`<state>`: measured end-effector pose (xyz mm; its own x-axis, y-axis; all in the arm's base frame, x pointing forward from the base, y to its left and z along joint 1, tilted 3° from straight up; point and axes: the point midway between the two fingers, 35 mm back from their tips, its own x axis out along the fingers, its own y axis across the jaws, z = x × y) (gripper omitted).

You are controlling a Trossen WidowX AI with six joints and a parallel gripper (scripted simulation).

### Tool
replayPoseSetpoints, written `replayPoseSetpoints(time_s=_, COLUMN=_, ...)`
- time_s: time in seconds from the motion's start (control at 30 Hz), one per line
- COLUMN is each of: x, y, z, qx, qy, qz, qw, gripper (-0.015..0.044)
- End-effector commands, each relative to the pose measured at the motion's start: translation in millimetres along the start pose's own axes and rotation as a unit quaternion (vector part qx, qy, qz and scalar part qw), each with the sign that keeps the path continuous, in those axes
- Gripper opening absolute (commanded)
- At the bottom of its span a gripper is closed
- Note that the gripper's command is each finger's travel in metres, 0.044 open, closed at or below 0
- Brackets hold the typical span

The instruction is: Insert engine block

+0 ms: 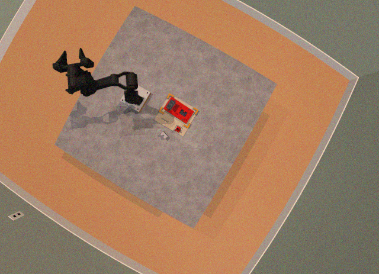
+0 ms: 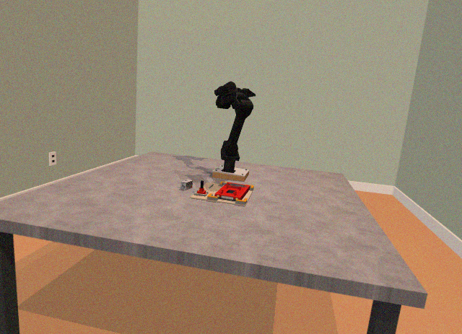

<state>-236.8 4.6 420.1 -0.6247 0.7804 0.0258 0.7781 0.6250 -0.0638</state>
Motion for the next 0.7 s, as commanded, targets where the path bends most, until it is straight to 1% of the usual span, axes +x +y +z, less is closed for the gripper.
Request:
replayPoseSetpoints(time_s=0.0, x=0, y=0, z=0, qx=0.0, qy=0.0, qz=0.0, qw=1.0, gripper=0.0426)
replayPoseSetpoints(time_s=0.03, x=0, y=-1, z=0, qx=-0.001, qy=0.001, qz=-0.002, qw=1.0, gripper=0.044)
replayPoseSetpoints(time_s=0.37, x=-30, y=-43, z=-10, qx=-0.082, qy=0.048, qz=-0.087, qw=0.992, gripper=0.044)
replayPoseSetpoints(time_s=0.67, x=-69, y=-86, z=-13, qx=-0.186, qy=0.107, qz=-0.172, qw=0.961, gripper=0.044)
